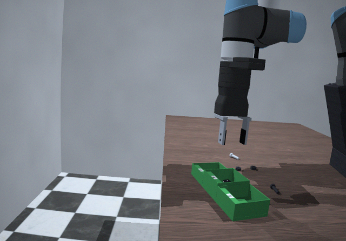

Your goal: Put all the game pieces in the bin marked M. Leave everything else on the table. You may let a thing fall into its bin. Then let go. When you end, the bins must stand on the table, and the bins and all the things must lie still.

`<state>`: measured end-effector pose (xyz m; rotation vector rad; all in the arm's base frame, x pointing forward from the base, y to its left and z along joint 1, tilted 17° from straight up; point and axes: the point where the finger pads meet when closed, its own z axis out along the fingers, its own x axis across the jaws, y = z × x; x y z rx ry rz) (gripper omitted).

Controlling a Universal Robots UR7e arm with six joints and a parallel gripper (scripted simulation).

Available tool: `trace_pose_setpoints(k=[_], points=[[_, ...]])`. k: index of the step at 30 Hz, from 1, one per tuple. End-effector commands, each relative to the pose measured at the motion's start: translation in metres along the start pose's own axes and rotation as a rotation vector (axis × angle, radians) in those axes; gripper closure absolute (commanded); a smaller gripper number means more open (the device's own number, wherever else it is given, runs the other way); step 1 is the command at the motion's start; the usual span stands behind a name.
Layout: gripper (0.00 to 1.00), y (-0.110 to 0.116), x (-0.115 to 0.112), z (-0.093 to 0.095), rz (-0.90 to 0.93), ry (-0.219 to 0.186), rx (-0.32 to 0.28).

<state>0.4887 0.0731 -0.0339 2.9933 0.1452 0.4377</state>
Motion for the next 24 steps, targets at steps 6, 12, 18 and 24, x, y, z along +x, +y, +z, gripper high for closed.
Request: trace_pose_setpoints(k=[6,12,18,24], points=[[0.00,-0.001,-0.001,-0.040,-0.001,-0.007,0.001],[0.00,0.000,0.001,-0.065,-0.002,-0.004,0.001],[0.00,0.000,0.002,-0.079,-0.001,-0.003,0.000],[0.00,0.000,0.001,-0.078,0.000,-0.004,0.000]])
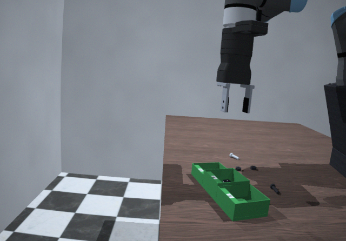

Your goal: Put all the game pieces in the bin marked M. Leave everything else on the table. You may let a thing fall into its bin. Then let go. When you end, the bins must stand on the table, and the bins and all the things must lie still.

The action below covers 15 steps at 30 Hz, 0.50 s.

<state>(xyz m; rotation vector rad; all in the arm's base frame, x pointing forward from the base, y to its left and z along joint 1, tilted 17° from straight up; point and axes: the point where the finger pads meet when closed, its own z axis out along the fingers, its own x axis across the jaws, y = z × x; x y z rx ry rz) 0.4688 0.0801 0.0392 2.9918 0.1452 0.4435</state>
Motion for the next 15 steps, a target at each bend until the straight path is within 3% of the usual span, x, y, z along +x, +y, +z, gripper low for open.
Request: trace_pose_setpoints(k=[1,15], points=[[0.00,-0.0003,-0.0013,-0.0021,-0.001,-0.008,0.001],[0.00,-0.0006,-0.0026,-0.0010,-0.001,-0.011,0.002]])
